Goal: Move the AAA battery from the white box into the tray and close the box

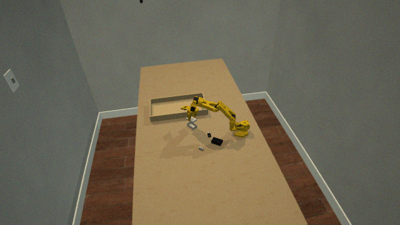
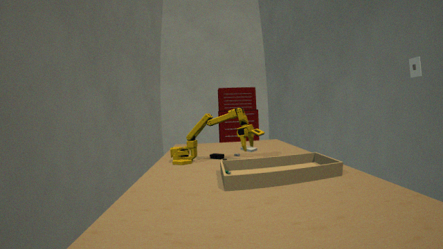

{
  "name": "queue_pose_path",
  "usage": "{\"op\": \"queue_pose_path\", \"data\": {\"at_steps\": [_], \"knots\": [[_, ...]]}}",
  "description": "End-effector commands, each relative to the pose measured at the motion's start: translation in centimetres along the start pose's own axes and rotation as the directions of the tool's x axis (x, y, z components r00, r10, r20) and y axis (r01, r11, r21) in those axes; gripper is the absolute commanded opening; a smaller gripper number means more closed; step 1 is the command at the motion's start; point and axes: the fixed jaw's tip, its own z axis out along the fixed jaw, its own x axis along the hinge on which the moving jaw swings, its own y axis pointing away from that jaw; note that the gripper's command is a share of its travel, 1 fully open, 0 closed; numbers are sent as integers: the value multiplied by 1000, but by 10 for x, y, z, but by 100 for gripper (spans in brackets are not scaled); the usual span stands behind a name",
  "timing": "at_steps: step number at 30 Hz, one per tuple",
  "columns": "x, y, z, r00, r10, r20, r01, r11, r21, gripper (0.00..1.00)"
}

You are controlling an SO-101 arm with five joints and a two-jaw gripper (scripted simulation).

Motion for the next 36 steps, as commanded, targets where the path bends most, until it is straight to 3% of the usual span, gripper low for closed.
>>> {"op": "queue_pose_path", "data": {"at_steps": [1, 36], "knots": [[-7, 8, -17, 997, 4, 71, 0, 999, -50, 20], [-10, 5, -17, 997, 19, 76, -16, 999, -50, 20]]}}
